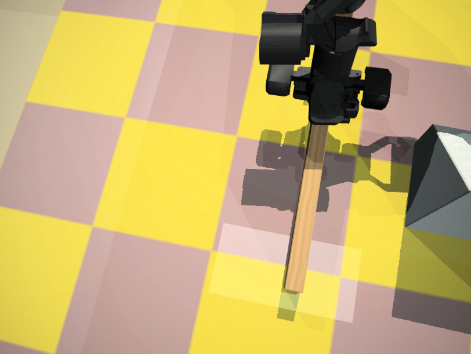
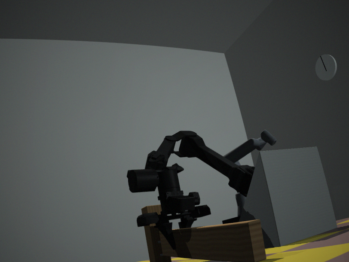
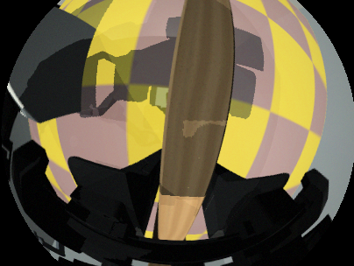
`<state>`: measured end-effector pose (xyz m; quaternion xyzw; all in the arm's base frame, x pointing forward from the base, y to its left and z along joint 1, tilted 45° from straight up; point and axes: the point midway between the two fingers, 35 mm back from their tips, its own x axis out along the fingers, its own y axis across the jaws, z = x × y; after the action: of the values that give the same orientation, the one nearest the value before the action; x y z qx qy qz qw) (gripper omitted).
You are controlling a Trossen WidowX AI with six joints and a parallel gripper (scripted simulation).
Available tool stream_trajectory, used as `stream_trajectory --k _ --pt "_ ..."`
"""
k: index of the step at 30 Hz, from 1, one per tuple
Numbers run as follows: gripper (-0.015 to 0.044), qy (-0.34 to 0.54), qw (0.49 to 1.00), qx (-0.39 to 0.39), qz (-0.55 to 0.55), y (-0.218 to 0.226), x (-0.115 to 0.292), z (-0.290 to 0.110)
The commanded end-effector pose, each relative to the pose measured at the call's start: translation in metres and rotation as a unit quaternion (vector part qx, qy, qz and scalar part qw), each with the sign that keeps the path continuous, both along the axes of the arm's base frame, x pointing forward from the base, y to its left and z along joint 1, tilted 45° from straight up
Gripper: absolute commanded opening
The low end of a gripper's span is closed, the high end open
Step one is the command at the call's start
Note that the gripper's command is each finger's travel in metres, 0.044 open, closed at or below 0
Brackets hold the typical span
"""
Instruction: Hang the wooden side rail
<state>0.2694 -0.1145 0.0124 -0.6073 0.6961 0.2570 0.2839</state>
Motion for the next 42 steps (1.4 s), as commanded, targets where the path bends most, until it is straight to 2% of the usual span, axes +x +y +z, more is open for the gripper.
stream_trajectory --k 1,42 --pt "0.0 -0.005 1.0 0.002 0.005 0.0041 0.0036 0.0025" --pt "0.0 -0.005 1.0 0.002 0.005 -0.0004 0.0028 0.0044"
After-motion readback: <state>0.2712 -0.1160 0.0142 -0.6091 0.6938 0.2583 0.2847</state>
